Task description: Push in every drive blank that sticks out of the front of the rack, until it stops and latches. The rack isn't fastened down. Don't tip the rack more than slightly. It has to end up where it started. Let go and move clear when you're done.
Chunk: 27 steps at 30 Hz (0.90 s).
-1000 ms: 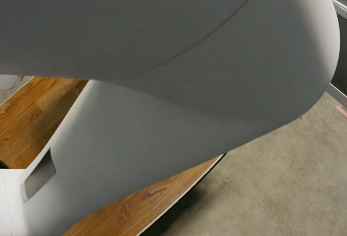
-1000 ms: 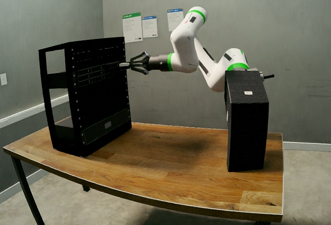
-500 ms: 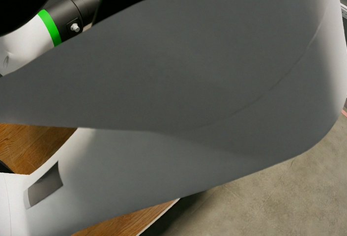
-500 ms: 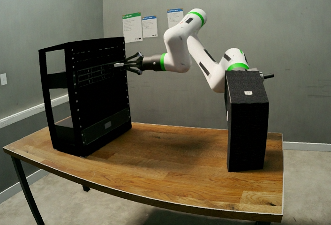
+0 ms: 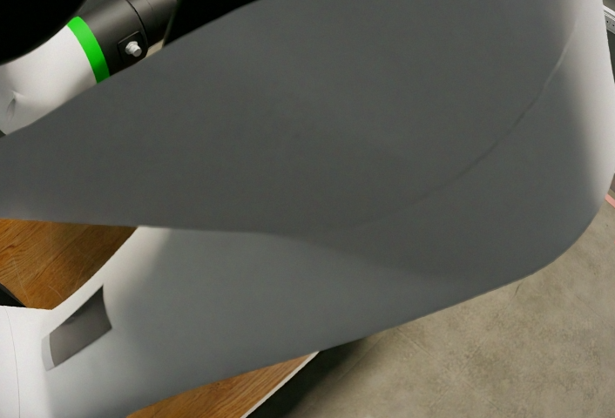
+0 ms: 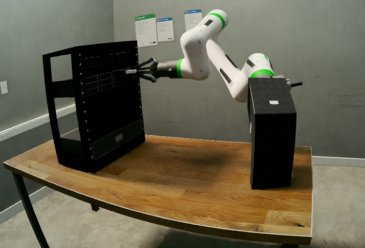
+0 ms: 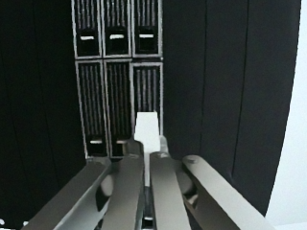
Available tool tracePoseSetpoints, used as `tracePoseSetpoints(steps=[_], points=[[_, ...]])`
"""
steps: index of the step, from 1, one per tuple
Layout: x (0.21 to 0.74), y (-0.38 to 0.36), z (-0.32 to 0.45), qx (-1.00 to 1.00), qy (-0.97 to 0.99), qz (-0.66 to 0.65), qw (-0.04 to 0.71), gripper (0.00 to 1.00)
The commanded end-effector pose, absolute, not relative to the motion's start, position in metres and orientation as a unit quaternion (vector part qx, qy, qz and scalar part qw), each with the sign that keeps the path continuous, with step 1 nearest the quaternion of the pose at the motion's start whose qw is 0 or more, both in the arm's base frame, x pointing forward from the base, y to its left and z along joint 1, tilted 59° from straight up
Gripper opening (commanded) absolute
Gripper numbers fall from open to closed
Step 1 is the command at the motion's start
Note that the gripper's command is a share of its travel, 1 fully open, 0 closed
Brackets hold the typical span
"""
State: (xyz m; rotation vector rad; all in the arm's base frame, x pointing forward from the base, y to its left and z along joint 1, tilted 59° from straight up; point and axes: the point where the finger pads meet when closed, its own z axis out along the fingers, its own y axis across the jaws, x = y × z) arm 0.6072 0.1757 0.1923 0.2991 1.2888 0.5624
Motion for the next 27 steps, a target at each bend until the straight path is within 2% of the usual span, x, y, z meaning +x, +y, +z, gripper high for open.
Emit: tracePoseSetpoints(steps=[1, 27], points=[[0.6071, 0.1765, 0.1927, 0.137, 0.590, 0.258, 0.753, 0.10], [0.6167, 0.1776, 0.1954, 0.137, 0.590, 0.258, 0.753, 0.10]])
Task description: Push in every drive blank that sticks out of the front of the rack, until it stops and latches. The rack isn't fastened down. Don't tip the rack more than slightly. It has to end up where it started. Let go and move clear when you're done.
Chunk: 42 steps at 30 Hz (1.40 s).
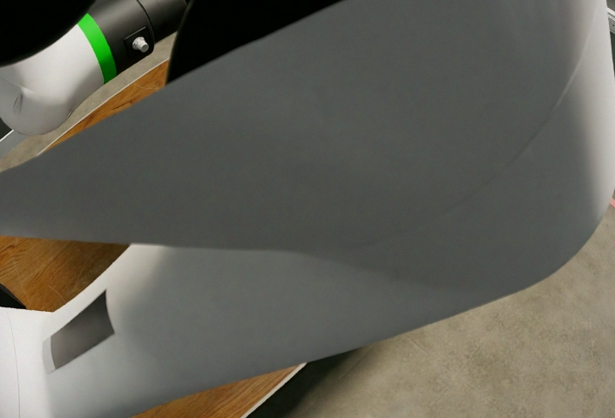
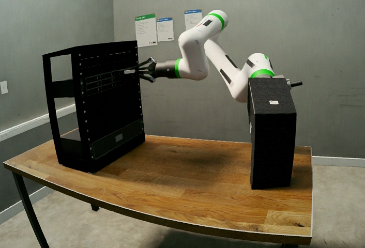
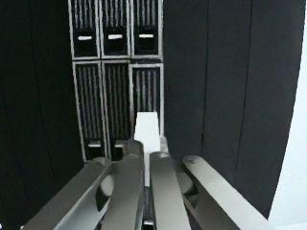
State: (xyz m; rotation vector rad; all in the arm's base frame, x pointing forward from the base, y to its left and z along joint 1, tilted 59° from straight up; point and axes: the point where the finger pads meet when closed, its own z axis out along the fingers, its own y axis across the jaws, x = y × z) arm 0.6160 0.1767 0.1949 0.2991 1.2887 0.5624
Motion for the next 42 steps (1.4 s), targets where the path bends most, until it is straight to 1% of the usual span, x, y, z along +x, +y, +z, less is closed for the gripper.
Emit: tracePoseSetpoints(steps=[1, 42], points=[[0.617, 0.178, 0.195, 0.137, 0.590, 0.258, 0.753, 0.10], [0.636, 0.180, 0.201, 0.137, 0.590, 0.258, 0.753, 0.10]])
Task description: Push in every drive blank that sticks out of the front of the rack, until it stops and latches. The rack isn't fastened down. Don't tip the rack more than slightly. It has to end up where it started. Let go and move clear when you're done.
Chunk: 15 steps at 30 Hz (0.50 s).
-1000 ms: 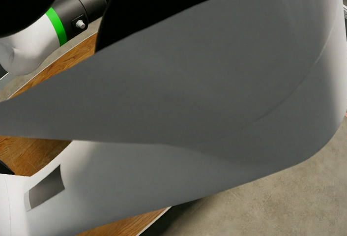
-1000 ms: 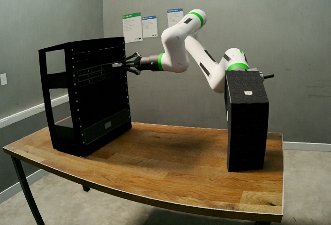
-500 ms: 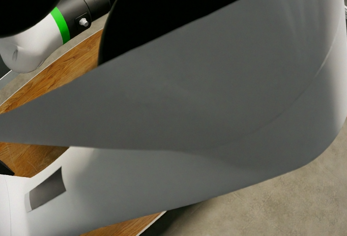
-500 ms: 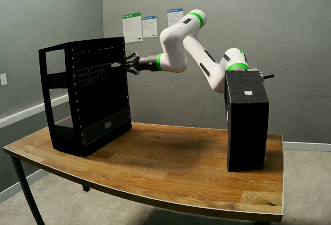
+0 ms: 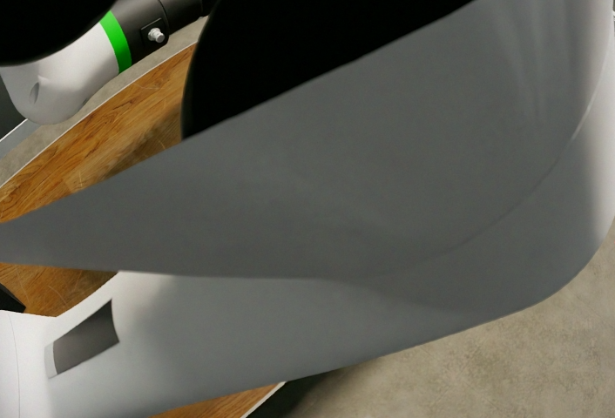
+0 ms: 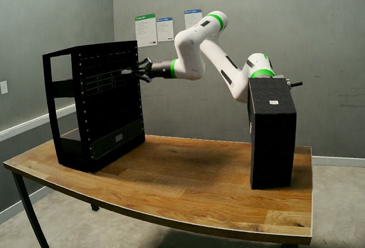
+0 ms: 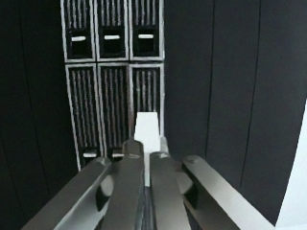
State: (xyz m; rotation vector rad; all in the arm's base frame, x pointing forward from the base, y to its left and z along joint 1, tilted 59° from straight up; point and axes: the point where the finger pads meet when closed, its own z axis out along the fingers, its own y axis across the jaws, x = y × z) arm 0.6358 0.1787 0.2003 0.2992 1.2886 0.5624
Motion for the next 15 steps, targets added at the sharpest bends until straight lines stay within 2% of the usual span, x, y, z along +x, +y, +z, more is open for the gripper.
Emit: tracePoseSetpoints(steps=[1, 15], points=[[0.6359, 0.1796, 0.2007, 0.137, 0.590, 0.258, 0.753, 0.10], [0.6388, 0.1799, 0.2015, 0.137, 0.590, 0.258, 0.753, 0.10]])
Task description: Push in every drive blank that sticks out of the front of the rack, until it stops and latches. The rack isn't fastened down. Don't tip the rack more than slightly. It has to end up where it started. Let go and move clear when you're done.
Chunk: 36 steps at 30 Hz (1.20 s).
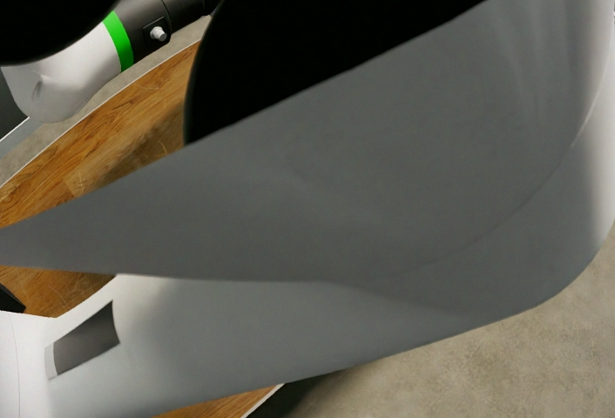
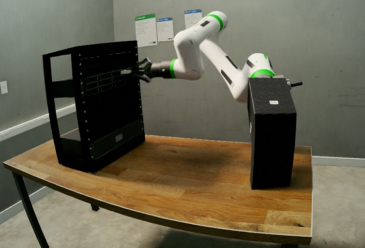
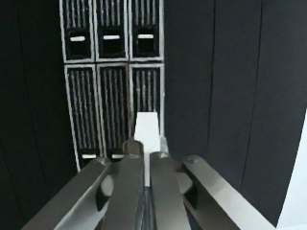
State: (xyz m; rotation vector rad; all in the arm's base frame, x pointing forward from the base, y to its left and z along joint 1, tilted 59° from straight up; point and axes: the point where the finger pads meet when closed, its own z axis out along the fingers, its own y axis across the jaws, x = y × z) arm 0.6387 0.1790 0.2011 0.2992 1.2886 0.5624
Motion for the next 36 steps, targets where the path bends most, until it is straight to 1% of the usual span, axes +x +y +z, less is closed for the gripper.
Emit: tracePoseSetpoints(steps=[1, 36], points=[[0.6388, 0.1799, 0.2015, 0.137, 0.590, 0.258, 0.753, 0.10], [0.6445, 0.1806, 0.2031, 0.137, 0.590, 0.258, 0.753, 0.10]])
